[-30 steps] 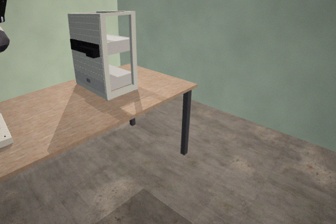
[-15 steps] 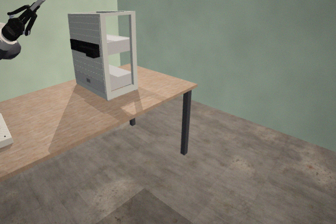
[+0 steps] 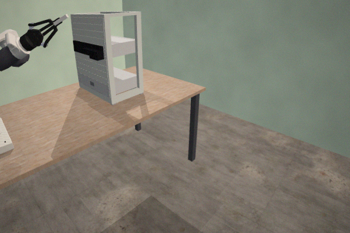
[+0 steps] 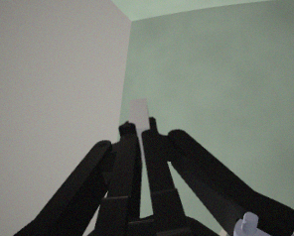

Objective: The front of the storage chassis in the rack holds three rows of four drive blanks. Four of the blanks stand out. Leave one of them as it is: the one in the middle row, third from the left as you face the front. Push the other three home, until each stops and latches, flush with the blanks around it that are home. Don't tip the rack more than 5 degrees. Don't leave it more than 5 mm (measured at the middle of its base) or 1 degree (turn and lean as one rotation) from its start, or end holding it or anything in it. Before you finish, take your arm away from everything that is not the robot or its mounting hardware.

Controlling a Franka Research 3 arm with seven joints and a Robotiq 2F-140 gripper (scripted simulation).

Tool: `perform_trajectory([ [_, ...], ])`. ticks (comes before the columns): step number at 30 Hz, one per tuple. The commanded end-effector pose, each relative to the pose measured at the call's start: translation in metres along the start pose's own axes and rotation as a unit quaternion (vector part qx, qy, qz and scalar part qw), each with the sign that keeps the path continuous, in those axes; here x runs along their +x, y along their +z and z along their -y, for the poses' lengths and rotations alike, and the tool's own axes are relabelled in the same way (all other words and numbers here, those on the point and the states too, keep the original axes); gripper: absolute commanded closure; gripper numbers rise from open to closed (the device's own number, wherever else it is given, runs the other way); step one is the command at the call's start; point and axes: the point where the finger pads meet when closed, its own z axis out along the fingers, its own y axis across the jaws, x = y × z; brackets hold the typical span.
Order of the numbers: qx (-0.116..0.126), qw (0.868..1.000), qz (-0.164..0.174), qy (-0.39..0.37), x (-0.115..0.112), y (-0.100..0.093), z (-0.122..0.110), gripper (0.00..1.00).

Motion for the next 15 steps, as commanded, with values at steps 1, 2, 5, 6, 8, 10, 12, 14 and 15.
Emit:
perform_trajectory([
  [1,-0.014,1.0,0.017,0.007,-0.022,-0.001,-0.019,1.0],
  [2,-0.014,1.0,0.017,0.007,-0.022,-0.001,-0.019,1.0],
  [5,-0.024,0.999,0.027,0.011,-0.035,-0.002,-0.031,1.0],
  [6,-0.028,0.999,0.033,0.013,-0.041,-0.003,-0.037,1.0],
  [8,-0.038,0.998,0.043,0.016,-0.054,-0.004,-0.048,1.0],
  [10,-0.047,0.997,0.054,0.019,-0.067,-0.007,-0.059,1.0],
  [12,-0.056,0.996,0.064,0.022,-0.08,-0.009,-0.069,1.0],
  [14,-0.064,0.995,0.074,0.025,-0.092,-0.012,-0.079,1.0],
  [15,-0.068,0.994,0.079,0.026,-0.098,-0.014,-0.084,1.0],
])
